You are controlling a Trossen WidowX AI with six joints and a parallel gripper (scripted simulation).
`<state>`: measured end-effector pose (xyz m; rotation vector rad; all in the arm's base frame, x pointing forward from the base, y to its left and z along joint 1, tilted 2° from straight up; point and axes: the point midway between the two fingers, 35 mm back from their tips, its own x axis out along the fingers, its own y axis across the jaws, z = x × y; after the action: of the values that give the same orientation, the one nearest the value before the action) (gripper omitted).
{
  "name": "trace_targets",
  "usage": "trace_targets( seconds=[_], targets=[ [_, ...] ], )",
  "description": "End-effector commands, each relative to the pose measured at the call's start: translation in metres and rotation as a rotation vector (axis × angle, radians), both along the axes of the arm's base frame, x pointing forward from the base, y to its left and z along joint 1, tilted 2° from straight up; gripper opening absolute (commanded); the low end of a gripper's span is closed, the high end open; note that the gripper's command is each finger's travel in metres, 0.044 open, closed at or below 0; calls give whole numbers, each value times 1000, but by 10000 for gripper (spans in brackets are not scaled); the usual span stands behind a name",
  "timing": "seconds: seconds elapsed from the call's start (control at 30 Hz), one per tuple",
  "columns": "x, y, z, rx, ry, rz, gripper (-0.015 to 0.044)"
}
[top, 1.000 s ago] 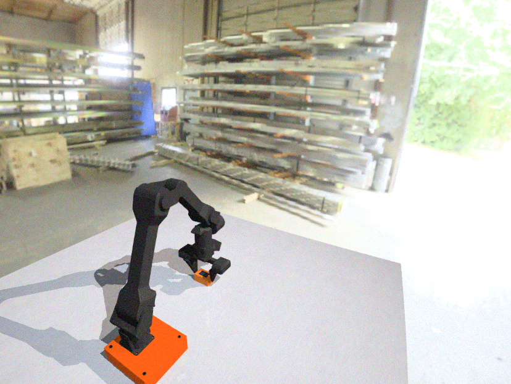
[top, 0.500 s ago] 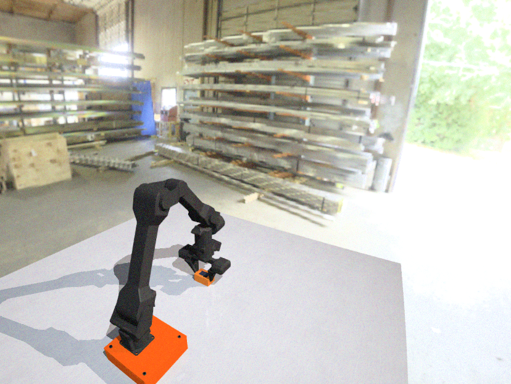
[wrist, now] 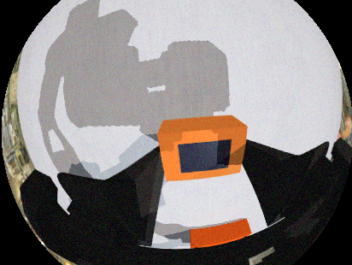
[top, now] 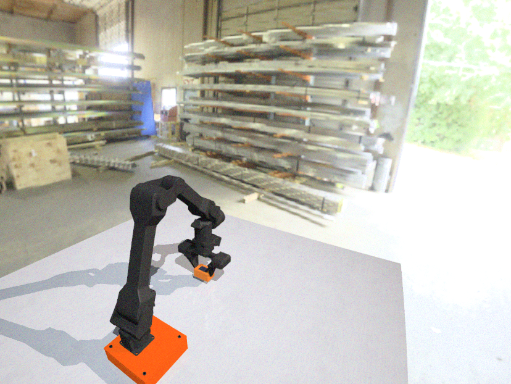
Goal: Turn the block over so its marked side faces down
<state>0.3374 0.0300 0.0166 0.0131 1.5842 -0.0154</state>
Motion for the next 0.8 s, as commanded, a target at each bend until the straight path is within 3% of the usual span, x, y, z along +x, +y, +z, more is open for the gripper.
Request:
trace_targets(
  seconds=[0.0,0.77],
  targets=[
    [1,0,7,-2,-9,-4,0],
    [1,1,-3,-13,-372,2,0]
  ],
)
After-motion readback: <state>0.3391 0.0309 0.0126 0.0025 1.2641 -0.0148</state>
